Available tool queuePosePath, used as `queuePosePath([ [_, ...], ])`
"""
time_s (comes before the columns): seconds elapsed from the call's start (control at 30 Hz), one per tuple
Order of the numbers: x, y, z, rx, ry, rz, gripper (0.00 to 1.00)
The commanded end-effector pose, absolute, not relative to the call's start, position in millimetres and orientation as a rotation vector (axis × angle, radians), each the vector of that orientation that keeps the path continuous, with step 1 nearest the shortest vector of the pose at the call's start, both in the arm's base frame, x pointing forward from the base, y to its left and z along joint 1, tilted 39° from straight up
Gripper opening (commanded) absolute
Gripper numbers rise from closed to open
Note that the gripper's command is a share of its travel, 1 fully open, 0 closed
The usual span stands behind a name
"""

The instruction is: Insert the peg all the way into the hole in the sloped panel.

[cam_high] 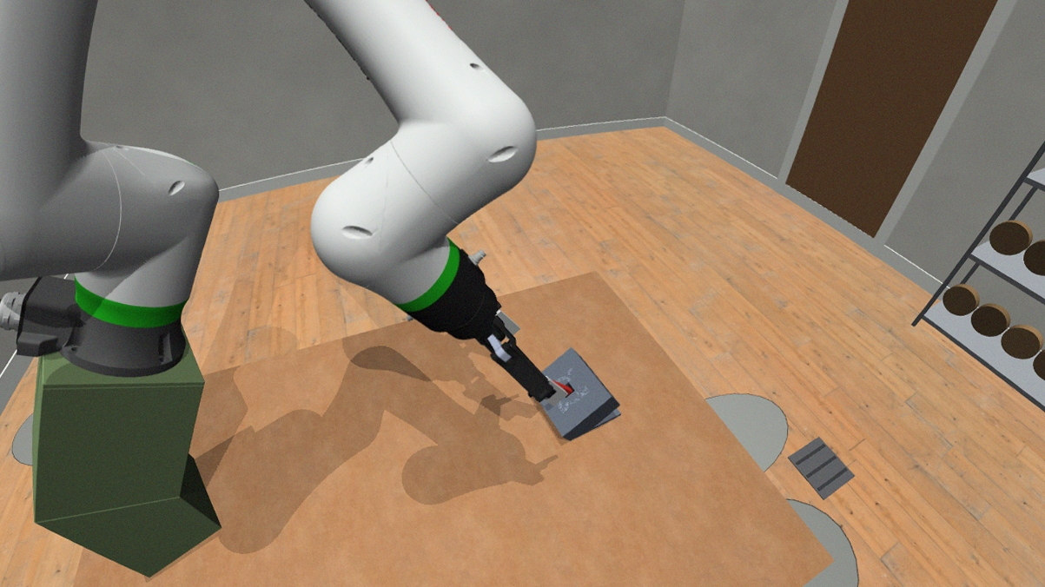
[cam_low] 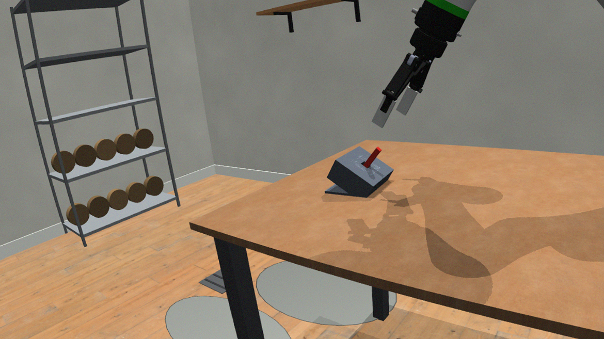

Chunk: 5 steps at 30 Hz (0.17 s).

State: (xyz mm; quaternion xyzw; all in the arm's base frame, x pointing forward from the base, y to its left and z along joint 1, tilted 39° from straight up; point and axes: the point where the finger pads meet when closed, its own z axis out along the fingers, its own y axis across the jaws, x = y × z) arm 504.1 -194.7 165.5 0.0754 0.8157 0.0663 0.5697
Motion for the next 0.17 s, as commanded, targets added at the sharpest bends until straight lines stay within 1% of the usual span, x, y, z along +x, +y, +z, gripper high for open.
queuePosePath([
  [0.0, 504.0, -195.0, 165.6, 0.177, 1.915, 0.155, 1.00],
  [0.13, 504.0, -195.0, 165.6, 0.177, 1.915, 0.155, 1.00],
])
